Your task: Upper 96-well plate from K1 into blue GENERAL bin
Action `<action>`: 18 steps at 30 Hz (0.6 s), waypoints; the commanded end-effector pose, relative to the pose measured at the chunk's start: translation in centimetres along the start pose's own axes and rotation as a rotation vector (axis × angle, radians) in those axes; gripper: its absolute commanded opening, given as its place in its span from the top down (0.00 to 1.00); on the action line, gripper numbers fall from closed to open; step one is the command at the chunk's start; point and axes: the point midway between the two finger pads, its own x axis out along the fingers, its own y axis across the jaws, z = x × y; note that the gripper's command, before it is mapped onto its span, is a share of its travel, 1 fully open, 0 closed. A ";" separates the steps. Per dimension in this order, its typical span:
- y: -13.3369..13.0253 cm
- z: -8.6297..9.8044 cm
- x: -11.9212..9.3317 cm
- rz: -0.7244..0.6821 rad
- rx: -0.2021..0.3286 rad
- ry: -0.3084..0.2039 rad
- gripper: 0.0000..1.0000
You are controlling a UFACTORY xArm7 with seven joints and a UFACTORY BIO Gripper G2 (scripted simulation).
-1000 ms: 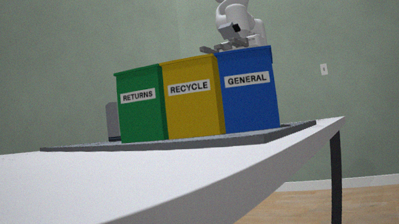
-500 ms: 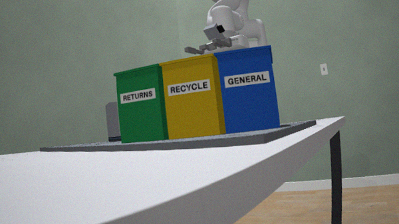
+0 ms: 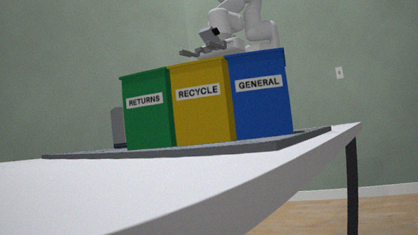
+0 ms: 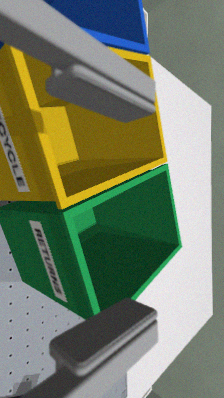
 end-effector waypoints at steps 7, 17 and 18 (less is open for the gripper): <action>-5.0 1.5 -0.9 0.002 0.001 -0.003 0.82; -6.3 1.9 -1.2 0.002 0.001 -0.003 0.82; -6.3 1.9 -1.2 0.002 0.001 -0.003 0.82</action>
